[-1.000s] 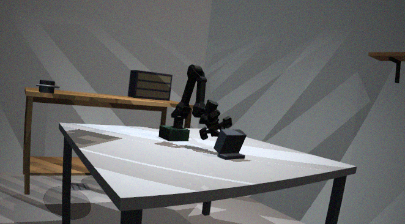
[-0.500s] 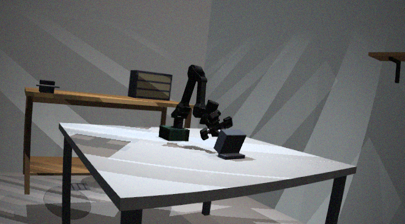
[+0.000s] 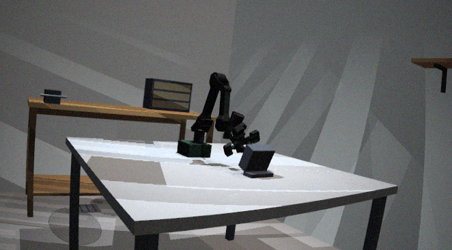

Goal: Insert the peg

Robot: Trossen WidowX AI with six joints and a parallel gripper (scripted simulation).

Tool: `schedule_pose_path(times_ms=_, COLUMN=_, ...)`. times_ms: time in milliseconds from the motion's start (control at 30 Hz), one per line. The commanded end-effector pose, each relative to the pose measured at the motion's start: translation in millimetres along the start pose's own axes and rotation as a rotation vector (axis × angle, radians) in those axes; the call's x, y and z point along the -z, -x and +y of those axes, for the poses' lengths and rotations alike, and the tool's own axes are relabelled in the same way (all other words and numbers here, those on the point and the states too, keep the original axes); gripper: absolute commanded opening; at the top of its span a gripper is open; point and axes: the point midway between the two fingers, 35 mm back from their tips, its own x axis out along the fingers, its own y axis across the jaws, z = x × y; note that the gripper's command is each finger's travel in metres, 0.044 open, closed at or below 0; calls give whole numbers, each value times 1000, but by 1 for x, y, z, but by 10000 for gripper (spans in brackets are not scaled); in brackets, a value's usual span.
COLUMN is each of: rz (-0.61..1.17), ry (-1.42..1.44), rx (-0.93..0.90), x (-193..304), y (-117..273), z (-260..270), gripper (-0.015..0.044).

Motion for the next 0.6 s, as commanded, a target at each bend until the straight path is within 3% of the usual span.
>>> schedule_pose_path(times_ms=0, rz=1, ry=0, rx=0, x=0, y=0, z=0, gripper=105)
schedule_pose_path(times_ms=433, rz=1, ry=0, rx=0, x=0, y=2, z=0, gripper=440)
schedule_pose_path(times_ms=567, rz=1, ry=1, rx=0, x=-1, y=6, z=1, gripper=440)
